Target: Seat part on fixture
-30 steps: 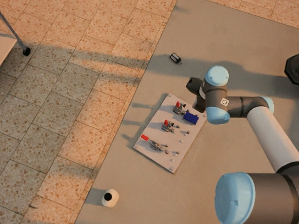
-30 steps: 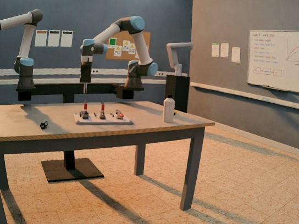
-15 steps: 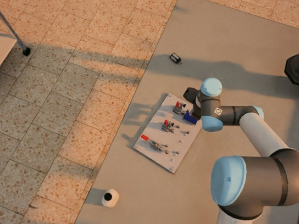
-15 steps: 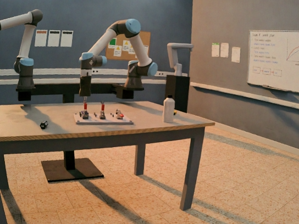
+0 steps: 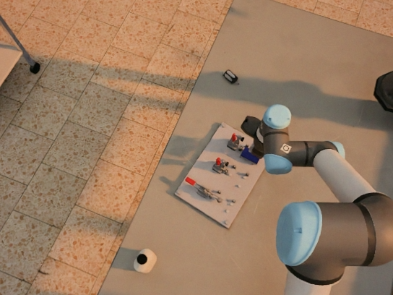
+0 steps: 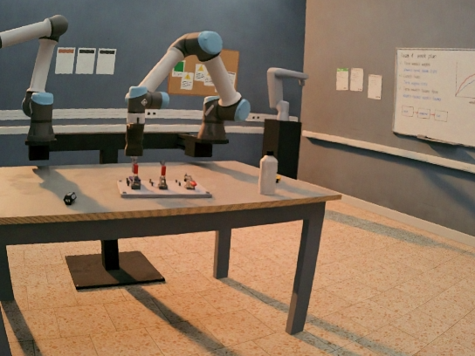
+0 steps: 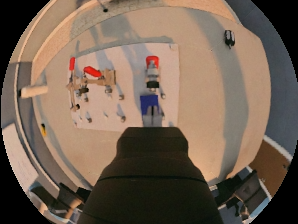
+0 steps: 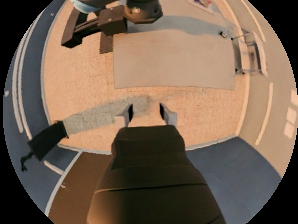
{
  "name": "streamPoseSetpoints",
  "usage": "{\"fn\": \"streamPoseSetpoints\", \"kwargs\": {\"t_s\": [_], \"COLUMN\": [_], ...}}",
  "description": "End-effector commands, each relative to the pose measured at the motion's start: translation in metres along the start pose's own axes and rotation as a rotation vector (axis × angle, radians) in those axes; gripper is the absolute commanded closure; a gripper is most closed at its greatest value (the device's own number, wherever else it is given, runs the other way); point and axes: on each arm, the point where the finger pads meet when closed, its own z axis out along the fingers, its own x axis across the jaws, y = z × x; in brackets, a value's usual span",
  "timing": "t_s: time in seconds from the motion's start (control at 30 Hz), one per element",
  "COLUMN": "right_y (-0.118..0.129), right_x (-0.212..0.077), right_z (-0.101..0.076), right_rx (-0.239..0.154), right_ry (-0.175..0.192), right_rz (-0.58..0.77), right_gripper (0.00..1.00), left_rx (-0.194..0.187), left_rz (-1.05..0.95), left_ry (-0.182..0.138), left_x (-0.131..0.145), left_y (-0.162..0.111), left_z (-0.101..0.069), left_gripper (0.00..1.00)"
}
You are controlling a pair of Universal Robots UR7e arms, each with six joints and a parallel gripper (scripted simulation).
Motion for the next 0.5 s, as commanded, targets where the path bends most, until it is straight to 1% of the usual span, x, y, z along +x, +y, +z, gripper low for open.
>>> {"fn": "streamPoseSetpoints", "kwargs": {"t_s": [0.0,0.13,0.47], "right_y": [-0.001,-0.001,-0.001], "right_x": [-0.001,-0.001,-0.001], "right_z": [0.0,0.0,0.0], "right_rx": [0.001,0.001,0.001], "right_ry": [0.001,0.001,0.001], "right_rz": [0.001,0.001,0.001], "right_gripper": [0.0,0.0,0.0], "left_rx": [0.0,0.0,0.0], "left_rz": [0.003,0.003,0.003], "left_ry": [0.001,0.001,0.001], "left_x": [0.0,0.0,-0.003], "left_y": [0.013,0.018,0.048], "left_z": [-0.001,-0.001,-0.001], "left_gripper": [1.0,1.0,1.0]}}
